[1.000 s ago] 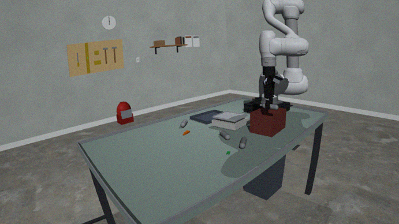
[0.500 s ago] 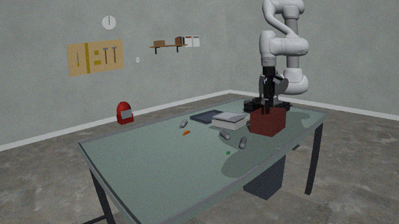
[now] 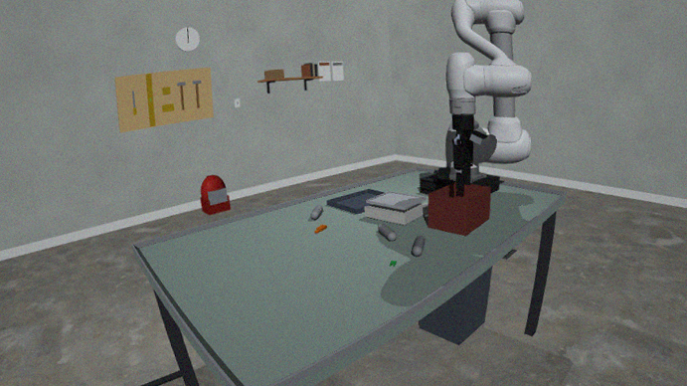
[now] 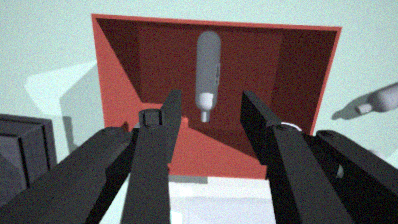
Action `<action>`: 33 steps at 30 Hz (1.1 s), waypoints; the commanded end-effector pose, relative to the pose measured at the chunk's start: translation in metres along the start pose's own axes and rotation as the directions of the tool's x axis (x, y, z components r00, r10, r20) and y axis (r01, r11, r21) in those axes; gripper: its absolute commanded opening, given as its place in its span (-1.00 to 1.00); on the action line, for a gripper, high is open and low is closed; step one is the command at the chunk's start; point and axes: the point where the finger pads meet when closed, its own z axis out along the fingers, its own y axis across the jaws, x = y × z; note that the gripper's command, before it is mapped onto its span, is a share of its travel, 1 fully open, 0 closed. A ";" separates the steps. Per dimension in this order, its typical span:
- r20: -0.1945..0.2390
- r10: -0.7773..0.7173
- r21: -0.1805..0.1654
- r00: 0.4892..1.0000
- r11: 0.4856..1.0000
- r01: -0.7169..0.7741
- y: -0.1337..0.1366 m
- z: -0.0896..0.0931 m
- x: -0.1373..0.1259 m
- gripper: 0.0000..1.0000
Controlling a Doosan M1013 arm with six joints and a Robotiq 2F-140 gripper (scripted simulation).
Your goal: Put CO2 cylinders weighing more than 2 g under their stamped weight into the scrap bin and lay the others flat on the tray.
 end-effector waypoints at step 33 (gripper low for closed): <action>-0.001 0.000 -0.001 1.000 1.000 0.000 0.000 -0.030 0.000 -0.19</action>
